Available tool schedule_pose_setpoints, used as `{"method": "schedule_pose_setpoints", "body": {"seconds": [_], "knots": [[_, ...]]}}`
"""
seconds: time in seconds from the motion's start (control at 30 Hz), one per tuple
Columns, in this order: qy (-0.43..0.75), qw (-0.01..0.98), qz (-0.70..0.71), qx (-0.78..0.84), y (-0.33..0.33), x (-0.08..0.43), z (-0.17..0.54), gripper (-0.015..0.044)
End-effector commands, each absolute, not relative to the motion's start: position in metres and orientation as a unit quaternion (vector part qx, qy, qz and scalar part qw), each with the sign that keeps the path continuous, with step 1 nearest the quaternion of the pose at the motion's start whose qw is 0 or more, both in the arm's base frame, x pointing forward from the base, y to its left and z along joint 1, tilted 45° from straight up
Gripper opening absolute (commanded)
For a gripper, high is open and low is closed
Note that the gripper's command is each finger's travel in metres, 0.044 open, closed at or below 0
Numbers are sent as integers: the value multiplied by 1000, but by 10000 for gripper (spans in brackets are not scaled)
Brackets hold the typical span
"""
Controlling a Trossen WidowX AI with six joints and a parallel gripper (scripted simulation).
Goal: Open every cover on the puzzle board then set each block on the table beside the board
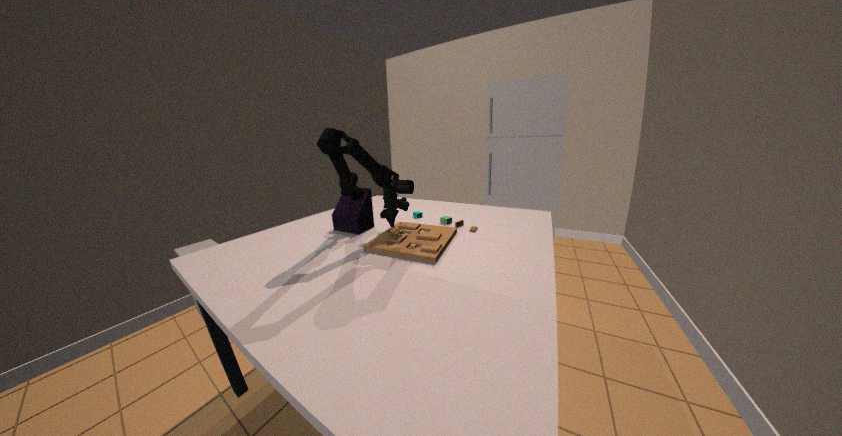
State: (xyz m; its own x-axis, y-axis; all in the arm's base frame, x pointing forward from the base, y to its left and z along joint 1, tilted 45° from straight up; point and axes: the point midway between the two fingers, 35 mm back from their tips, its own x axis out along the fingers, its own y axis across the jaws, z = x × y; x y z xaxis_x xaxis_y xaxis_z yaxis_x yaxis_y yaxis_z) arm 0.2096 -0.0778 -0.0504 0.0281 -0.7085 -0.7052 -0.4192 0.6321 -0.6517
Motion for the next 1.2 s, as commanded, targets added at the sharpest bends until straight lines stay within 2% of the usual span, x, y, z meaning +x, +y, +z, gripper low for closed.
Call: {"method": "schedule_pose_setpoints", "body": {"seconds": [0.0,1.17], "knots": [[687,585,-122,-415,-81,208,-53,0],[687,585,-122,-415,-88,209,-60,0]]}}
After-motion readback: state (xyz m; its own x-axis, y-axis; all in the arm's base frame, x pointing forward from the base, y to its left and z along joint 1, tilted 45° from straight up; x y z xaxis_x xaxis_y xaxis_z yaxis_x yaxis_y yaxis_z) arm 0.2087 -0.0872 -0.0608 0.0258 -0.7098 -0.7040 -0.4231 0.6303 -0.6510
